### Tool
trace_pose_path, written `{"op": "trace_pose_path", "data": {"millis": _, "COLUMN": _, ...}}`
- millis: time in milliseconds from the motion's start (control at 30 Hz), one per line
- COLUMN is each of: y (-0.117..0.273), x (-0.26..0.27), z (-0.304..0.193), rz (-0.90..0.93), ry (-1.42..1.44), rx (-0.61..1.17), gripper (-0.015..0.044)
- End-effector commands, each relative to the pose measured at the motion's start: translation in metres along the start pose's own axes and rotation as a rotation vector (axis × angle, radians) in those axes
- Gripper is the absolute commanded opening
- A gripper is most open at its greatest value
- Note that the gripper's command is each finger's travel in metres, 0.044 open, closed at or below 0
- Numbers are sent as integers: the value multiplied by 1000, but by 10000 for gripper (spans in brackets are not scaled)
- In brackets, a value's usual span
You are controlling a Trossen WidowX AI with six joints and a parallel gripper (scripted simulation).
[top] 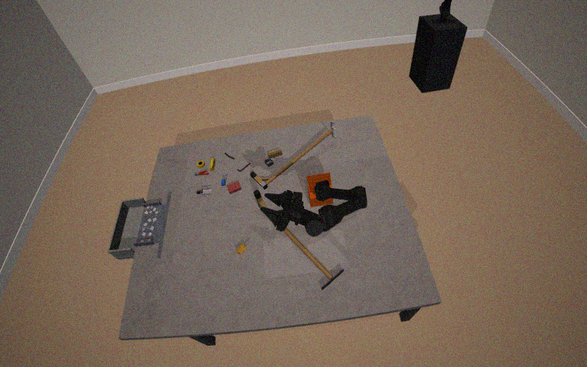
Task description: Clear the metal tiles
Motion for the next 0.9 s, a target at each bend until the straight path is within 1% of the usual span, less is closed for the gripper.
{"op": "trace_pose_path", "data": {"millis": 0, "y": -12, "x": -2, "z": 0, "rz": -9, "ry": -28, "rx": -54, "gripper": 440}}
{"op": "trace_pose_path", "data": {"millis": 433, "y": -53, "x": -9, "z": 11, "rz": -4, "ry": -144, "rx": -261, "gripper": 440}}
{"op": "trace_pose_path", "data": {"millis": 867, "y": -92, "x": -21, "z": 33, "rz": 28, "ry": -258, "rx": -467, "gripper": 440}}
Point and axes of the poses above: the point midway between the two fingers, 35 mm back from their tips, its own y axis back along the fingers, its own x axis across the jaws, z = x × y, the point moved 10 cm from there along y, back along the fingers, and after that the axes turned 14 degrees about -y, right-handed, at the moved point
